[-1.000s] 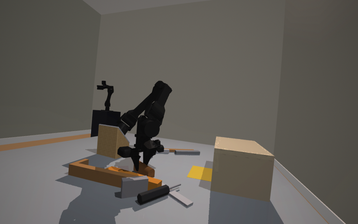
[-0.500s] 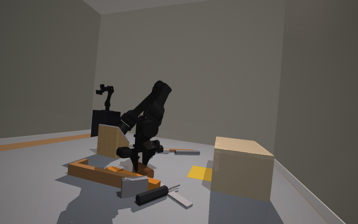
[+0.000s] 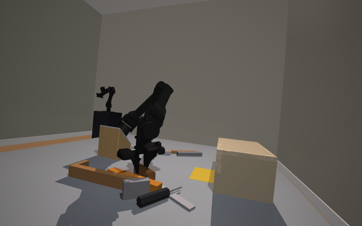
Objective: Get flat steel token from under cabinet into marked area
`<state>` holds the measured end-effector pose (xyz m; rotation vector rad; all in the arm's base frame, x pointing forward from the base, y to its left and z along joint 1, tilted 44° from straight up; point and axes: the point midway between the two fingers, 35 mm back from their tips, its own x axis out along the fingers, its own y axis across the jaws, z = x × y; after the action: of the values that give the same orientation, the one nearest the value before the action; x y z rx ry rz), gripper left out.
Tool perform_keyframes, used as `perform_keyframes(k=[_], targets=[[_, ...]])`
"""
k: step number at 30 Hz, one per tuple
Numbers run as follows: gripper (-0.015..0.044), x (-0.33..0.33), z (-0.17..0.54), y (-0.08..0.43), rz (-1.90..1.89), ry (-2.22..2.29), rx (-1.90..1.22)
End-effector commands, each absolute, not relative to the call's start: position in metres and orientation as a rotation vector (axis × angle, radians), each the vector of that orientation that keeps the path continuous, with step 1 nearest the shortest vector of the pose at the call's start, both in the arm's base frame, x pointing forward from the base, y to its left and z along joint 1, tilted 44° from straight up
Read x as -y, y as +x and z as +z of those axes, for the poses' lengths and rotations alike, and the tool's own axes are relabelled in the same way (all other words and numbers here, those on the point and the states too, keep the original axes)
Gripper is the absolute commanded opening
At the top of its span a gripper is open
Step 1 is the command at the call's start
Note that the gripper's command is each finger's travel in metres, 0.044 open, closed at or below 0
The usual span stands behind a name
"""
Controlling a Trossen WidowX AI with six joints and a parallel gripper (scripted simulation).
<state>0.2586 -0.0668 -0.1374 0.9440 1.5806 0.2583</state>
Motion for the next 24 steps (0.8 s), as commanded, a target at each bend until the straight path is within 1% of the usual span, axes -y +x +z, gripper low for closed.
perform_keyframes(k=[1, 24], targets=[[0.0, 0.0715, -0.1393, 0.2585, 0.24, 0.94, -1.586], [0.0, 0.0744, -0.1418, 0.2605, 0.24, 0.939, -1.586]])
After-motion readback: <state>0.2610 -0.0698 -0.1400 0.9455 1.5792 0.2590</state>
